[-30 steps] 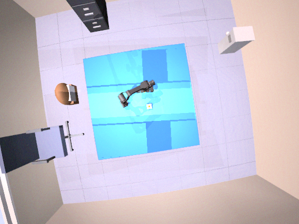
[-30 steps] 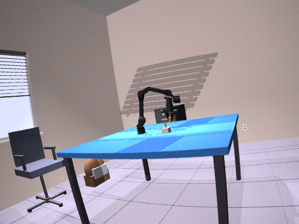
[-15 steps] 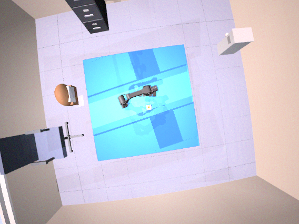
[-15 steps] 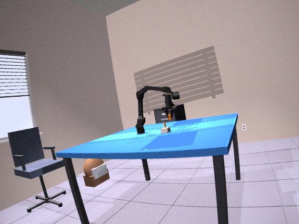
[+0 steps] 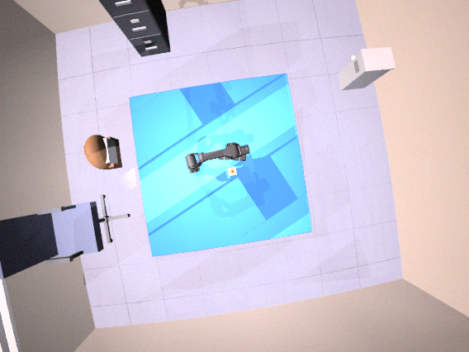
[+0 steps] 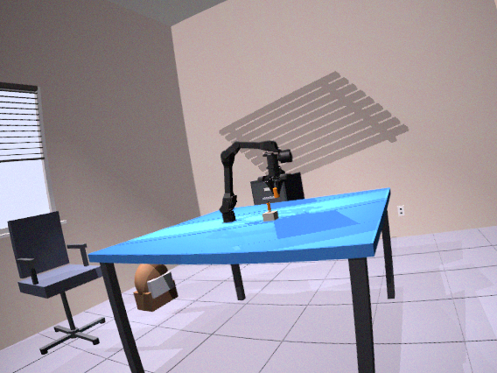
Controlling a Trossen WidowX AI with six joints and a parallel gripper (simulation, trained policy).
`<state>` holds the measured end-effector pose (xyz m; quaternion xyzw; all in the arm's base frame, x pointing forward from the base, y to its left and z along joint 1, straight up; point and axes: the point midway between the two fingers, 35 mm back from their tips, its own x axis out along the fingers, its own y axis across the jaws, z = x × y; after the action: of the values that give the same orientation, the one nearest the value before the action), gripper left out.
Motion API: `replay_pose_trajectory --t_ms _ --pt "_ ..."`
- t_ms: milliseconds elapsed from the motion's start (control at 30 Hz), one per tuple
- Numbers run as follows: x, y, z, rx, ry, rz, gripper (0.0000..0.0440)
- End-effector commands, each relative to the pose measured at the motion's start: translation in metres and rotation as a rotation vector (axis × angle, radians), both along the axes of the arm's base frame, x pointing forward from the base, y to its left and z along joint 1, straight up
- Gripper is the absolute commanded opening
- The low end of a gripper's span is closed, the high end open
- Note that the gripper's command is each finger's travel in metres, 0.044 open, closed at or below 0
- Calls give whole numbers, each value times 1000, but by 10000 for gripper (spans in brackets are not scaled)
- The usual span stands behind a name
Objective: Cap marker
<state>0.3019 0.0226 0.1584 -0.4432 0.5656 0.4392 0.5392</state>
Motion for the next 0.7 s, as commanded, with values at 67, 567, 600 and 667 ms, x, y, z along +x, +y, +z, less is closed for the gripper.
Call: replay_pose_trajectory --t_ms 67,567,600,667 --pt "3 -18 2 0 8 -25 60" --pt "-1 -75 9 4 19 -114 32" --pt "-2 -79 10 5 20 -120 30" --pt "-3 -86 11 6 22 -132 26"
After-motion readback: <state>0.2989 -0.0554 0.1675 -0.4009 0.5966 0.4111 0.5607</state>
